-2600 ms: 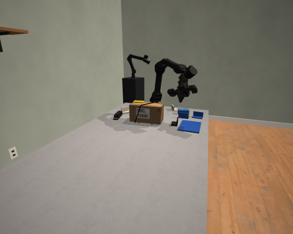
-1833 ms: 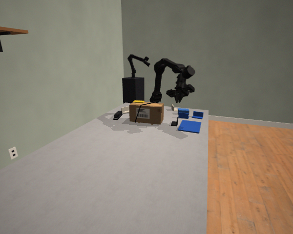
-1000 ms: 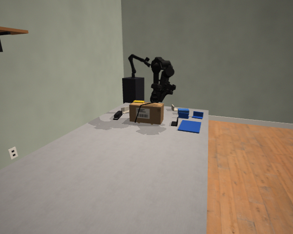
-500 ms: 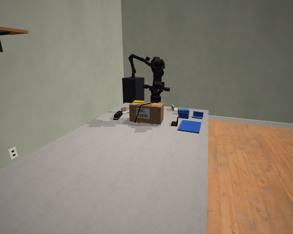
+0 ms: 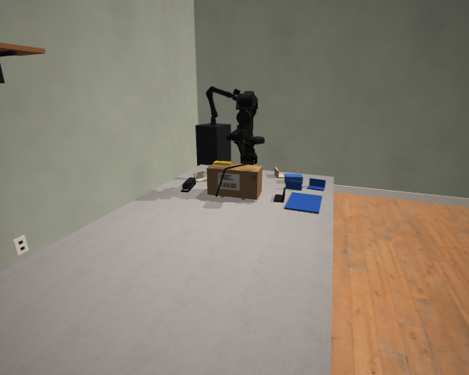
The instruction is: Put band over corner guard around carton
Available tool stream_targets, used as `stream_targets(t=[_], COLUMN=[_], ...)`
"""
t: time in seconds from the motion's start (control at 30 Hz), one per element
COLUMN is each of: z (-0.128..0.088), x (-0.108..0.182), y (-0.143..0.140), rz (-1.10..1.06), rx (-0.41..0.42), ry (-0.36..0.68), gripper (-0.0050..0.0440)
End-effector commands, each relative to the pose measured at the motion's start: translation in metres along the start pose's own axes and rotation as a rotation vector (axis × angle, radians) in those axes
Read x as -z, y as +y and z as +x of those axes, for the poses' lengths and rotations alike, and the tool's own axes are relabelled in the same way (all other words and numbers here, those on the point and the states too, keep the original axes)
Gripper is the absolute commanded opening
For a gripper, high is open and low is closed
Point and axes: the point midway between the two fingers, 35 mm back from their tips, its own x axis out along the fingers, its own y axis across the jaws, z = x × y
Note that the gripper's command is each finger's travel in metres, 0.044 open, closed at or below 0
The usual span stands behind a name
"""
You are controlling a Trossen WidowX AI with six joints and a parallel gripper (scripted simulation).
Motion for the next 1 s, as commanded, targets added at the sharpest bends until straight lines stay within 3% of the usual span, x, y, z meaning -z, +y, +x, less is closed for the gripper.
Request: stream_targets(t=[0.0, 0.27, 0.97], z=[0.001, 0.003, 0.033], x=[0.004, 0.004, 0.005], y=[-0.004, -0.004, -0.004], rz=[0.068, 0.068, 0.068], rx=[0.003, 0.003, 0.003], ry=[0.019, 0.019, 0.019], gripper=[0.0118, 0.0118, 0.0118])
